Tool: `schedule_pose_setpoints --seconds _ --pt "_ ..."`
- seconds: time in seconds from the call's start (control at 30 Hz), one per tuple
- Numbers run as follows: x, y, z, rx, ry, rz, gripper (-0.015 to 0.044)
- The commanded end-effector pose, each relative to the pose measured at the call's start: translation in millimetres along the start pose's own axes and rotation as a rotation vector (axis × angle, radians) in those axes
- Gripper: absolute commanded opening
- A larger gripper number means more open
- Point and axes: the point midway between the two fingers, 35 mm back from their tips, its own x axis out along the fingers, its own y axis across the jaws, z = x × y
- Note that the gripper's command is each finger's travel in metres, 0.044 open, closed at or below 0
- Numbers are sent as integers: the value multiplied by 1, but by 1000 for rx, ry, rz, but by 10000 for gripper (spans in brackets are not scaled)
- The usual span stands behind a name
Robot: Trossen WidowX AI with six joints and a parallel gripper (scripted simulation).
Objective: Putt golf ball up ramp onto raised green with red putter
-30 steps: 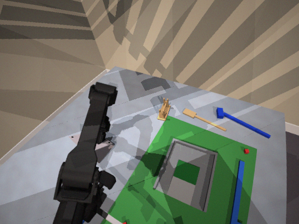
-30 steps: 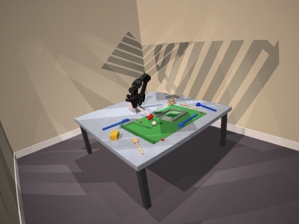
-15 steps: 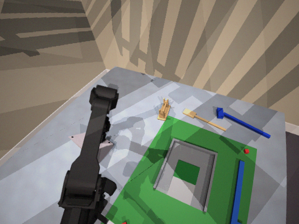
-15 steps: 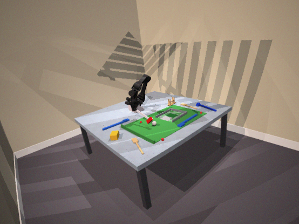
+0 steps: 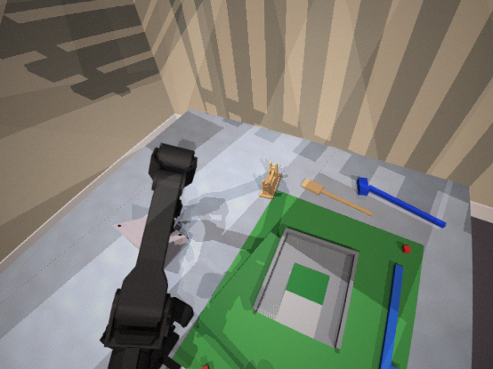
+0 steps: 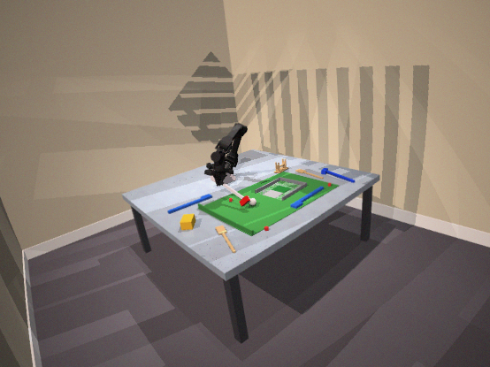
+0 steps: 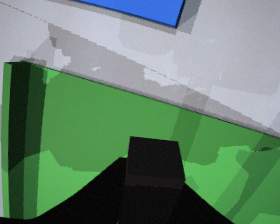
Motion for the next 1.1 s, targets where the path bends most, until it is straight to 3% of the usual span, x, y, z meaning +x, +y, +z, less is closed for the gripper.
schedule_pose_setpoints --seconds 0.0,1.07 --pt "8 -1 -1 5 8 -5 0" --pt "24 28 -1 4 9 -3 0"
